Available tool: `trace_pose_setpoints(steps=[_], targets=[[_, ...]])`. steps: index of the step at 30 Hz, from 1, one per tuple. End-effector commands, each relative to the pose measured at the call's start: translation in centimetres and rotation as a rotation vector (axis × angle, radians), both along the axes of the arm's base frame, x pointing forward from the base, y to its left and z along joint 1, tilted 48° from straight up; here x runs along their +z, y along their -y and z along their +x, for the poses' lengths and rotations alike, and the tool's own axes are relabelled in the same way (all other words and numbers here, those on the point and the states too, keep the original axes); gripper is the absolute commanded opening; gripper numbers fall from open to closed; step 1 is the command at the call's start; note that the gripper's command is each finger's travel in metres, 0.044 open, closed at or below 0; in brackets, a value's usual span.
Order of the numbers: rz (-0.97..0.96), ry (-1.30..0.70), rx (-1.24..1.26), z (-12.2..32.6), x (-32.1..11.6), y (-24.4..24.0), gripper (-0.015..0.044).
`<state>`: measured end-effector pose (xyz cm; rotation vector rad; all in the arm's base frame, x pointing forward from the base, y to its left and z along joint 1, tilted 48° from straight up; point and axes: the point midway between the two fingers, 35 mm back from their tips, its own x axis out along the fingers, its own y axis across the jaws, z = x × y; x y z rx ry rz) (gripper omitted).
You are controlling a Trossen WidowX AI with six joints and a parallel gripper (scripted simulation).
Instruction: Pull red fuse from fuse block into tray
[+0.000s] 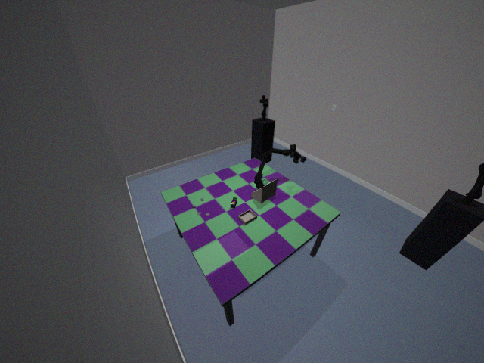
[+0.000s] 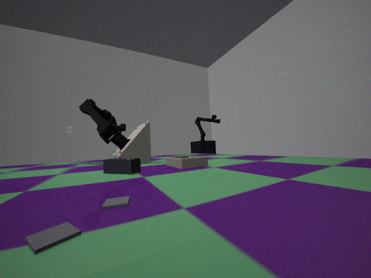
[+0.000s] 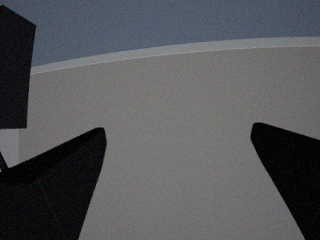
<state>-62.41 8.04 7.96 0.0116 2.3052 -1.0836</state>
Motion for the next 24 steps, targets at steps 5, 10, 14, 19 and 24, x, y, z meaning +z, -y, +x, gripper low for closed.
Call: trace_pose_setpoints(steps=[5, 10, 14, 19, 24], targets=[[-0.006, 0.054, -0.144, 2.0, -0.6, -6.3, 0.0269], [-0.017, 0.124, -0.331, 5.6, -1.3, -13.9, 0.0138], [-0.031, 0.183, -0.498, 9.7, -1.9, -20.2, 0.0064], [-0.054, 0.257, -0.705, 15.9, -2.6, -27.1, 0.0064], [-0.109, 0.338, -0.912, 23.0, -3.7, -32.2, 0.0064]])
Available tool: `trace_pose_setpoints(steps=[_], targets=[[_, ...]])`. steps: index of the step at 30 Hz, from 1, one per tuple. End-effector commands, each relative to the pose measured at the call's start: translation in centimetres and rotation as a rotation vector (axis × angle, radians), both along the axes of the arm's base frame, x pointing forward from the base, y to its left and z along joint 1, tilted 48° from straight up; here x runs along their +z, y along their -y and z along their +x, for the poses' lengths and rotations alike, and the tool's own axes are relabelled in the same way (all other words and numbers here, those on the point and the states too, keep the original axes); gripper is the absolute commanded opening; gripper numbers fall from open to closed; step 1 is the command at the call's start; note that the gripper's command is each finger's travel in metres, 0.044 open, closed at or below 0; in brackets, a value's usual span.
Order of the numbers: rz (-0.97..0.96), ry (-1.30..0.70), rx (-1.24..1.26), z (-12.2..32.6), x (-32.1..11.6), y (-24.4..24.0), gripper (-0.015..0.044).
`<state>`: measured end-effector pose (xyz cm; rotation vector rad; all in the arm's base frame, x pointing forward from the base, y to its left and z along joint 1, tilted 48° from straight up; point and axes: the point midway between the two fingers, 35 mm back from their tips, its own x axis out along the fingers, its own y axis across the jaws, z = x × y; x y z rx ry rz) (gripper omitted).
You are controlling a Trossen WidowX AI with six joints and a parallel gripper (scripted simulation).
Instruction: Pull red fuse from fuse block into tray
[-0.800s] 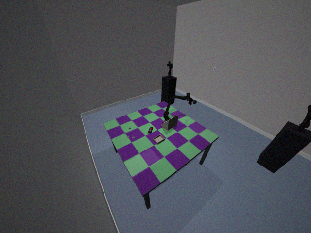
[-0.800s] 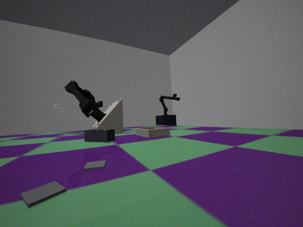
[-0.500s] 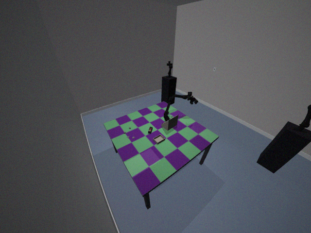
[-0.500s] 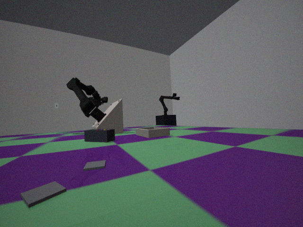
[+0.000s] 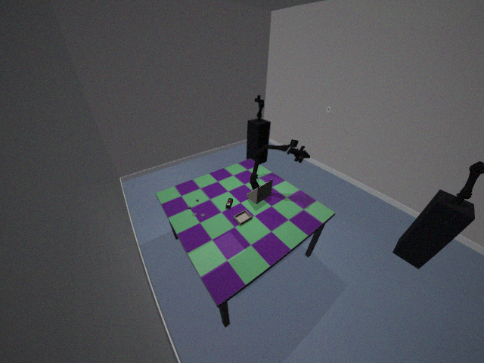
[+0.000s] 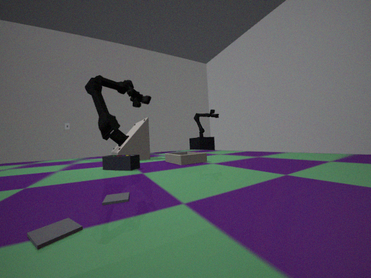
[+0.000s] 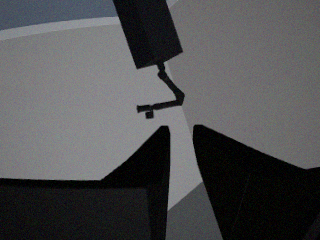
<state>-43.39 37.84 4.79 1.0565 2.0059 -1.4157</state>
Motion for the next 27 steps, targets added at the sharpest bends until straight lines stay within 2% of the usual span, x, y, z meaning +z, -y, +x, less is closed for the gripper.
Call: trace_pose_setpoints(steps=[1, 9, 15, 21, 27], targets=[[-0.044, 0.051, -0.163, 5.5, -0.7, -3.3, 0.0064], [-0.116, 0.152, -0.495, 18.6, -1.7, -8.4, 0.0064], [-0.159, 0.237, -0.745, 29.4, -1.9, -10.1, 0.0064], [-0.227, 0.325, -1.011, 40.5, -2.1, -9.3, 0.0064], [-0.310, 0.413, -1.273, 50.9, -2.1, -5.9, 0.0064]])
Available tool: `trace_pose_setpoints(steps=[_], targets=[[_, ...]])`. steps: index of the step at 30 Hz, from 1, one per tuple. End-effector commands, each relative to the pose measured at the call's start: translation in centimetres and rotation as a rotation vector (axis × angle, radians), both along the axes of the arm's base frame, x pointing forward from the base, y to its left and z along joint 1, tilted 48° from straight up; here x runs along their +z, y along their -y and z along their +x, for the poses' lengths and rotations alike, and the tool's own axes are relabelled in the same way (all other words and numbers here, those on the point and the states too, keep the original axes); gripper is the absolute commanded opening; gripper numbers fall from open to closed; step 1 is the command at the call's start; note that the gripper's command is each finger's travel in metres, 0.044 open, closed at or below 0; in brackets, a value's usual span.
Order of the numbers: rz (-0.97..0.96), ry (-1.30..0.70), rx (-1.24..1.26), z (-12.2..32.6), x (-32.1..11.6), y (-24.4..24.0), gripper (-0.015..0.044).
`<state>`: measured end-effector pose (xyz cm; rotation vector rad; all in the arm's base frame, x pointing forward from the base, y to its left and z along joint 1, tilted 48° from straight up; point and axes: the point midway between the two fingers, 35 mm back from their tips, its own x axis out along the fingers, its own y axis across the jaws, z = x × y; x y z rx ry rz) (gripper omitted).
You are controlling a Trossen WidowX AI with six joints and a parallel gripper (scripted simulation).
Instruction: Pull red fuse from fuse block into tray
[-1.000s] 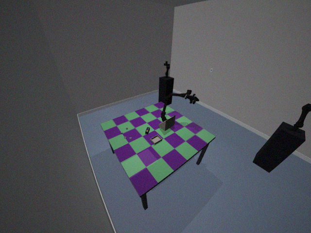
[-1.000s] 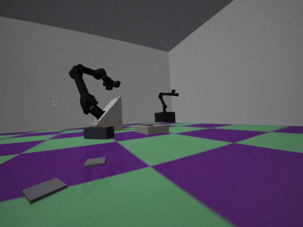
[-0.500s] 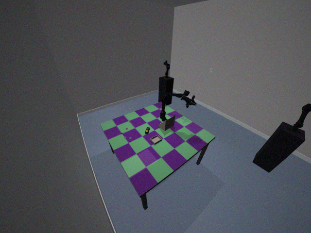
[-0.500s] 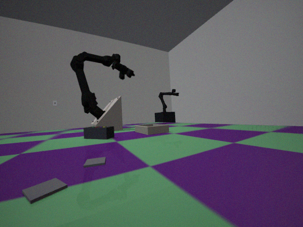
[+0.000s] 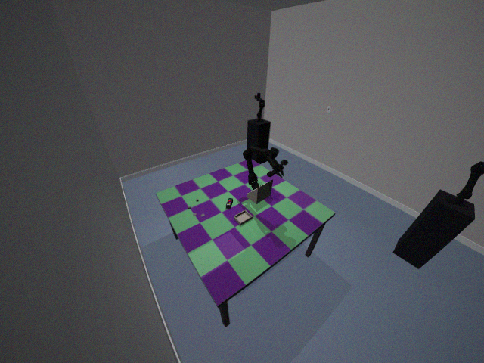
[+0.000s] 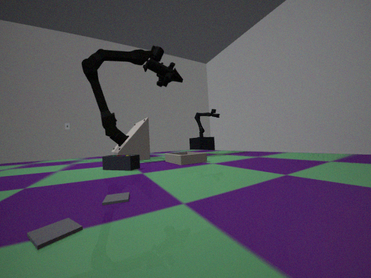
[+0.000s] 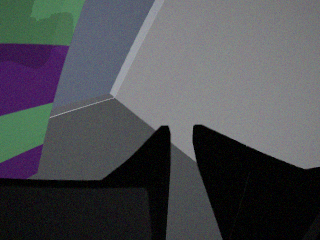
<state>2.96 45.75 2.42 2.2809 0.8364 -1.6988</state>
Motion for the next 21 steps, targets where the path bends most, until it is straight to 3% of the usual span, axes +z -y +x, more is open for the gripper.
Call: trace_pose_setpoints(steps=[1, 12, 21], targets=[[-0.051, 0.049, -0.171, 6.2, 0.3, 2.8, 0.0064], [-0.247, 0.169, -0.663, 21.2, 1.2, 15.7, 0.0064], [-0.459, 0.238, -1.059, 27.5, 2.8, 30.4, 0.0064]])
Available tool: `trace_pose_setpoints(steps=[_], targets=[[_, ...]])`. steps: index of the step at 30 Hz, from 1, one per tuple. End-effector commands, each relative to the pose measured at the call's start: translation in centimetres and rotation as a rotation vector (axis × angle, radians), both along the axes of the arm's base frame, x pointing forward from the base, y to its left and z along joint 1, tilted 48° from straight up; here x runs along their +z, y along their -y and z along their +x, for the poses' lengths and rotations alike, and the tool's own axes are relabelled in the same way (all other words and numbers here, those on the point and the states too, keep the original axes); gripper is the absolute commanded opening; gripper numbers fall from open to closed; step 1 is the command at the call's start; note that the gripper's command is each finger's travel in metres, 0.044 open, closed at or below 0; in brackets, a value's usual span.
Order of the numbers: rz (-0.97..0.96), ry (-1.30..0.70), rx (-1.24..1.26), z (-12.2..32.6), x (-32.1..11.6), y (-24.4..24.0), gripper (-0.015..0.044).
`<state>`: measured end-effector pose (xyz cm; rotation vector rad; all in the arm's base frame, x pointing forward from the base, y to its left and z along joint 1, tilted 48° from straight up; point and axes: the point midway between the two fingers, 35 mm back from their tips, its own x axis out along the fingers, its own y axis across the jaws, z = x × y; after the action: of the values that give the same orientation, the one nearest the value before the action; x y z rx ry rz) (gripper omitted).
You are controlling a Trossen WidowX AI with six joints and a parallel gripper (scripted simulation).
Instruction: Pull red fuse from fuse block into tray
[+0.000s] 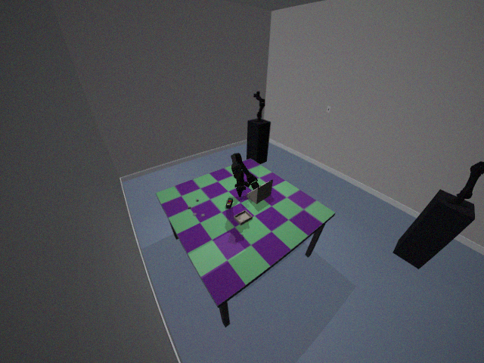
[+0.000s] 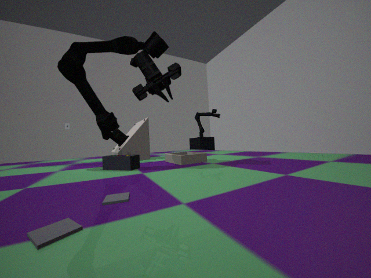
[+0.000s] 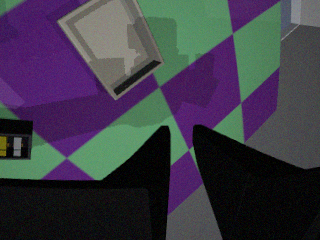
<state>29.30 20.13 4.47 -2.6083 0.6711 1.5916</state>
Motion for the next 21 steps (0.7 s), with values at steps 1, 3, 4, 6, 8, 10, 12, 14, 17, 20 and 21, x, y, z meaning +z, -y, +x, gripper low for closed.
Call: trace_pose_setpoints(steps=[1, 3, 4, 6, 8, 10, 12, 14, 17, 20, 21], targets=[[-0.087, 0.019, -0.172, 1.4, 1.0, 6.6, 0.0064], [-0.135, 0.022, -0.263, 1.8, 1.5, 10.1, 0.0064], [-0.160, 0.023, -0.307, 1.8, 1.7, 11.8, 0.0064], [-0.209, 0.021, -0.394, 1.6, 2.3, 15.3, 0.0064], [-0.258, 0.016, -0.479, 1.1, 2.9, 18.6, 0.0064], [-0.303, 0.009, -0.555, 0.1, 3.1, 21.2, 0.0064], [-0.319, 0.006, -0.581, -0.3, 3.1, 22.0, 0.0064], [-0.319, 0.006, -0.581, -0.3, 3.1, 22.0, 0.0064], [-0.319, 0.006, -0.581, -0.3, 3.1, 22.1, 0.0064], [-0.319, 0.006, -0.581, -0.2, 2.9, 22.2, 0.0064], [-0.319, 0.006, -0.581, -0.2, 2.9, 22.3, 0.0064]])
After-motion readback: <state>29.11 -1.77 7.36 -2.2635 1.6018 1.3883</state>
